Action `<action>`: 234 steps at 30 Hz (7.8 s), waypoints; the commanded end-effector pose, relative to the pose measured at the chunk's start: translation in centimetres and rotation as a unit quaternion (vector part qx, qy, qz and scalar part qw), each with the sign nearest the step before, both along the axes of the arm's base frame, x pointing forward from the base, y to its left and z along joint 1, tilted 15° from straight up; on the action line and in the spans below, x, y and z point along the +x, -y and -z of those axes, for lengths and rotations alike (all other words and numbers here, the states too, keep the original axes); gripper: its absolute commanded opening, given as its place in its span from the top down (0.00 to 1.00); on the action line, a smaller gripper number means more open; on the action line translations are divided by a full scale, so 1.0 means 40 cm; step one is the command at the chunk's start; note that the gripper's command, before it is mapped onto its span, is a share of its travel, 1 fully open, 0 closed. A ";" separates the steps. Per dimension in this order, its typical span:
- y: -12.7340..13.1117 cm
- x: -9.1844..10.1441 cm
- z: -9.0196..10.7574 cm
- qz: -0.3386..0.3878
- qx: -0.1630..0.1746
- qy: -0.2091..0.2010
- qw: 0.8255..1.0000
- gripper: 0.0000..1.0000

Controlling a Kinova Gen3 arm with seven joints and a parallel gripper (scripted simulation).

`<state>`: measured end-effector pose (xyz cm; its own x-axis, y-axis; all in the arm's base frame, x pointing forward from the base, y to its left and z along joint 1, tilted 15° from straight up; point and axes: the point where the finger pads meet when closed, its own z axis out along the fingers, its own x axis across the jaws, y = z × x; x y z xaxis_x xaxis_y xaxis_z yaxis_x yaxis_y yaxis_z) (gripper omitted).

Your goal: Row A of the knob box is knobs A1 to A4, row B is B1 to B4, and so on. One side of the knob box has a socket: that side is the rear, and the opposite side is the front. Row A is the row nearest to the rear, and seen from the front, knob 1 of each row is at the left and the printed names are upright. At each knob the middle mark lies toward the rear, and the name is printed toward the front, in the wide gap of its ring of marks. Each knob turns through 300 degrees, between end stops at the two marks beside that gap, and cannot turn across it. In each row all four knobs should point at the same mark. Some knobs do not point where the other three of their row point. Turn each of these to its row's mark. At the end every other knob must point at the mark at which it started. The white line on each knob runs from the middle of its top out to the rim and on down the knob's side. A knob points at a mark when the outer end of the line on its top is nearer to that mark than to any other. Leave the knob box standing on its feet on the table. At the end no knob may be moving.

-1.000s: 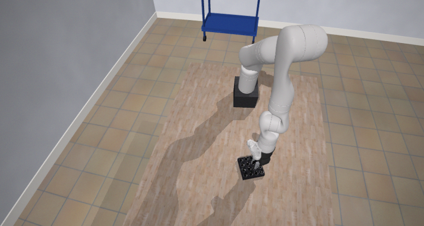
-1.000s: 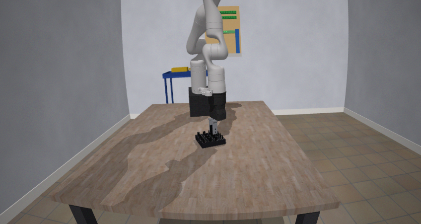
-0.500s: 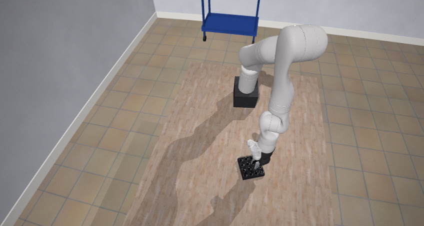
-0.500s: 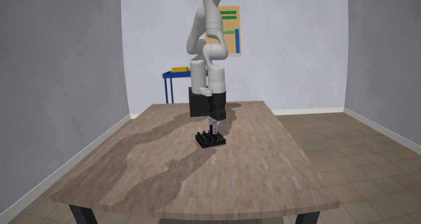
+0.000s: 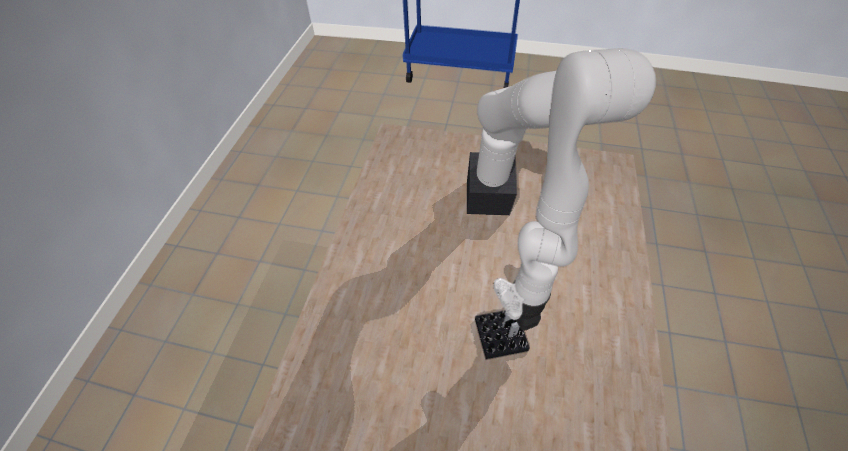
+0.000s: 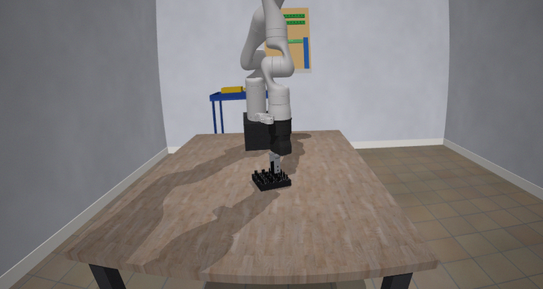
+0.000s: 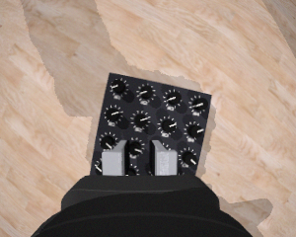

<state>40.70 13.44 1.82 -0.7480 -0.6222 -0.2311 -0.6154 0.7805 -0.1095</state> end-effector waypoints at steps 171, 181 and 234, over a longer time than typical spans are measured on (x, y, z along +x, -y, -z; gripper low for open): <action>-0.001 0.015 0.009 -0.007 -0.002 0.005 1.000 0.54; -0.005 0.028 0.026 -0.007 -0.002 0.007 1.000 0.54; -0.006 0.024 0.032 -0.008 -0.001 0.005 1.000 0.70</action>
